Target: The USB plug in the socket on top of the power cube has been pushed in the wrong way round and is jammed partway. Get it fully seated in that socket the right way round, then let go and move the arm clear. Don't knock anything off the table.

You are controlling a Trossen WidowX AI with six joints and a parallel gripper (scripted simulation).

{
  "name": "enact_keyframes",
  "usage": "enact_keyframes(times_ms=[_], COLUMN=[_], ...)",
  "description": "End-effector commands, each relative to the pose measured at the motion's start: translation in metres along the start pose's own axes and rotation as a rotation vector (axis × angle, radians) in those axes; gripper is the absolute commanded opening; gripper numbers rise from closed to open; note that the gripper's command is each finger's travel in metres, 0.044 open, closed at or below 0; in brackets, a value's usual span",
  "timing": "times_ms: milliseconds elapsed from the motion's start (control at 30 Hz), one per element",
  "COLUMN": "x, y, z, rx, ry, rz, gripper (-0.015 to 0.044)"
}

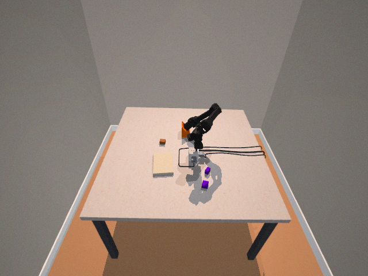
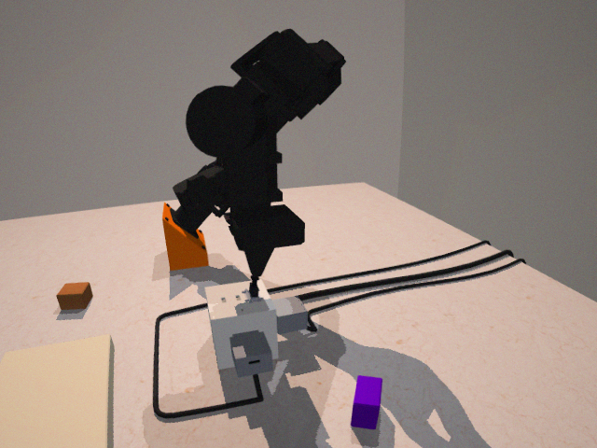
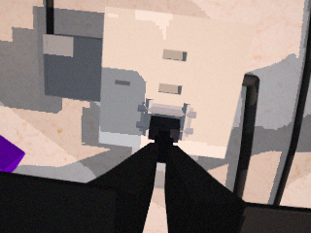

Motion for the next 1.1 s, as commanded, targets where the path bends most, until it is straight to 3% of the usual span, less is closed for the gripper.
enact_keyframes(times_ms=[0, 33, 167, 1067], x=[0.000, 0.000, 0.000, 0.000], y=[0.002, 0.002, 0.000, 0.000], z=[-0.003, -0.003, 0.000, 0.009], rx=[0.006, 0.006, 0.000, 0.000], ry=[0.004, 0.004, 0.000, 0.000], rz=[0.000, 0.000, 0.000, 0.000], gripper=[0.0000, 0.0000, 0.0095, 0.0095])
Point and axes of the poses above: the point midway between the two fingers, 35 mm back from their tips, its own z axis back along the fingers, its own x axis across the jaws, y = z × x, the point moved 3 cm from there along z, back along the fingers, and after that the axes turned 13 degrees about z, right-handed, at the moved point
